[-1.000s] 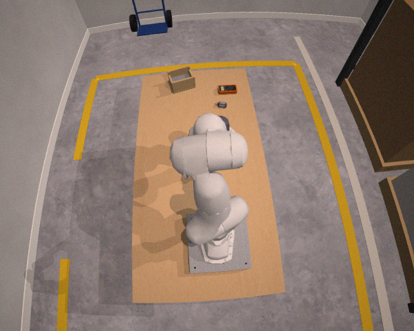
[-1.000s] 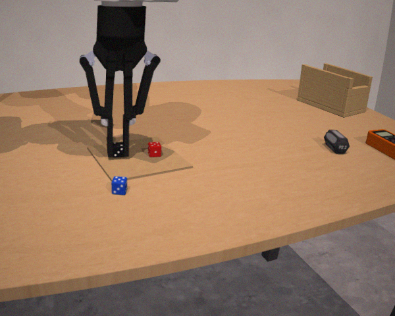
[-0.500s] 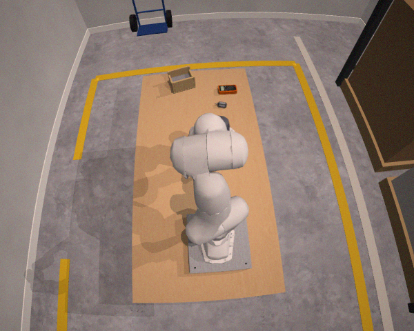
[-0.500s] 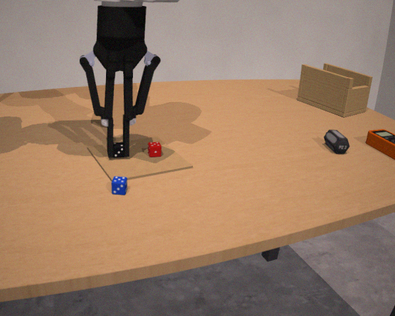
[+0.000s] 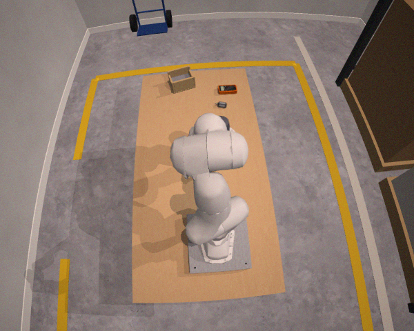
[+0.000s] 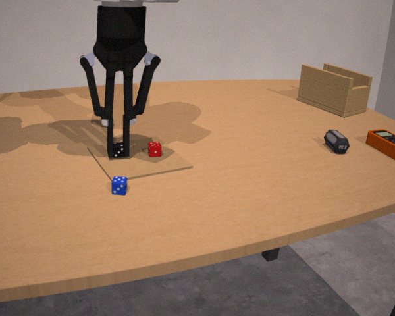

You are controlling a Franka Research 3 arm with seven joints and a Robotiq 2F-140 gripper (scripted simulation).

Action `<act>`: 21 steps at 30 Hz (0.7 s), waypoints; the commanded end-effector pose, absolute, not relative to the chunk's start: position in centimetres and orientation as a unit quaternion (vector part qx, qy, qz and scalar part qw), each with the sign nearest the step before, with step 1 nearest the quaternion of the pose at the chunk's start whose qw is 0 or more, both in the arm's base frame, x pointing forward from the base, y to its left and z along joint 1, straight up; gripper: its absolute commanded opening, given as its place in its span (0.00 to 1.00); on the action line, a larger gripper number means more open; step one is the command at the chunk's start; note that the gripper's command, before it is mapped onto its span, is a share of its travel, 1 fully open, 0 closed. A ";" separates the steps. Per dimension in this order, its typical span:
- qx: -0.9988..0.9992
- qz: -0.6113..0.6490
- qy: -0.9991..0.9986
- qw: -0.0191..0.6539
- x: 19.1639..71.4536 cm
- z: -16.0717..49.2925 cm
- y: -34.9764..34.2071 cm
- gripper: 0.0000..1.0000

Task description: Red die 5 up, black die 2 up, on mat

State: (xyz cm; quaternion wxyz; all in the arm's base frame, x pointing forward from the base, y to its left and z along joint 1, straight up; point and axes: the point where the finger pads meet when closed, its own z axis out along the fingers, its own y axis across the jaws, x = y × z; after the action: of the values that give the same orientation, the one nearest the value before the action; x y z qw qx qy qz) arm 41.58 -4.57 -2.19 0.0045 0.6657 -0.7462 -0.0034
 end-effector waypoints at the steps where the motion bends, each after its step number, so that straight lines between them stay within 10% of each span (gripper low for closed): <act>1: 0.668 -0.002 -0.745 0.002 41.8 -2.1 -4.6 0.18; 21: 0.669 -0.002 -0.743 0.002 42.1 -2.1 -4.8 0.18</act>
State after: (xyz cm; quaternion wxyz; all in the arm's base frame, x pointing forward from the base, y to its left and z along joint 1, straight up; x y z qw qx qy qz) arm 42.02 -4.76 -2.09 0.0026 0.6678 -0.7444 -0.0015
